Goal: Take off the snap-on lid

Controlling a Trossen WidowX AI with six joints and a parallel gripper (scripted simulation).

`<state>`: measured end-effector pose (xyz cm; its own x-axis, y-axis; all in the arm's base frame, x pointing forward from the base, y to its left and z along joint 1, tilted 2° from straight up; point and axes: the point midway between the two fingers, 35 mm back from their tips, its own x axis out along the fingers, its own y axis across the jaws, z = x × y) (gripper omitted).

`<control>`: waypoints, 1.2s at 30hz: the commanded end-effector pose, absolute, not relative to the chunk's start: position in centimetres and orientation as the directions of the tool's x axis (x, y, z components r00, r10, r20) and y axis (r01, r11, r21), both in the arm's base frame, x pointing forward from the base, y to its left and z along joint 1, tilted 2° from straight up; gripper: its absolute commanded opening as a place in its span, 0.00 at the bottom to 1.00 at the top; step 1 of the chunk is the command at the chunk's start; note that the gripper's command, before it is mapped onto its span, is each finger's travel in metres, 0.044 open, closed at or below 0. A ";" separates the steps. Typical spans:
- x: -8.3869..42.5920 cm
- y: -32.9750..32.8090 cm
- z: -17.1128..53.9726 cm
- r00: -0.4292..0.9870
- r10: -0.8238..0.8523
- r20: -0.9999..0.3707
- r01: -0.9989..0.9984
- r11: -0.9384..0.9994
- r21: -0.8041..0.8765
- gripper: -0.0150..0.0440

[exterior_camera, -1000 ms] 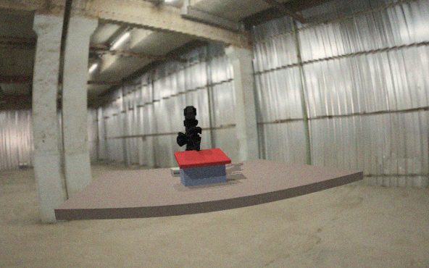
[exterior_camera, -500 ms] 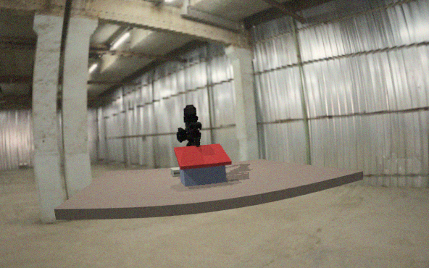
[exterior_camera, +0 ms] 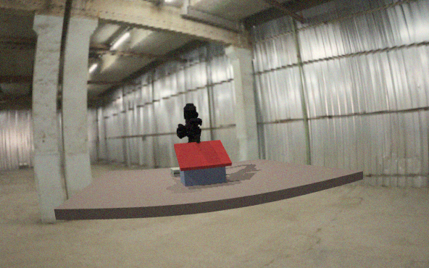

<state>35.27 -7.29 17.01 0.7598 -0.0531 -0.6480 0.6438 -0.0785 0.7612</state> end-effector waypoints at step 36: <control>37.1 -7.6 22.1 0.760 -0.056 -0.647 0.642 -0.082 0.762 0.25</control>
<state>36.95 -7.53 21.22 0.7511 -0.0514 -0.6582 0.6539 -0.0792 0.7524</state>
